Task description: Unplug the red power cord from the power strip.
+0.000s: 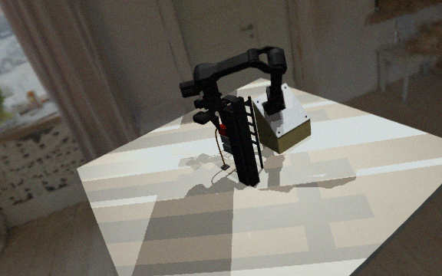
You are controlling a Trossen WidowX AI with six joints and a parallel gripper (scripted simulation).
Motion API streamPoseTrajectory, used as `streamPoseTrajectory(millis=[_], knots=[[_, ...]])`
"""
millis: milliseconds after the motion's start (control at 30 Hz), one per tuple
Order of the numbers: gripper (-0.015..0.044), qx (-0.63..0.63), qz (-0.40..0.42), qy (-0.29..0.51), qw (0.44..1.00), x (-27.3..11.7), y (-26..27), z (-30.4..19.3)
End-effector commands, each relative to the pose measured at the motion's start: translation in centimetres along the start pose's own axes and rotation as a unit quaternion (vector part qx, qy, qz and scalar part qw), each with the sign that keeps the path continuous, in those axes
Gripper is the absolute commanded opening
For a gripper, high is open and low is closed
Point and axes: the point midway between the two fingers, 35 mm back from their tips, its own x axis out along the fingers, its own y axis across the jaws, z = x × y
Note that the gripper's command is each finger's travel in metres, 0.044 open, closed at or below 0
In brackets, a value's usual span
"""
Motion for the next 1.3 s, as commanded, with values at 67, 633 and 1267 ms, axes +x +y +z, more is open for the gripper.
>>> streamPoseTrajectory(millis=[67,633,1267], knots=[[0.0000,0.004,0.003,-0.030,1.000,-0.8,0.0,3.1],[0.0341,0.005,0.004,-0.028,1.000,-0.8,-0.1,3.4],[0.0440,0.004,0.004,-0.030,1.000,-2.3,-0.2,9.1]])
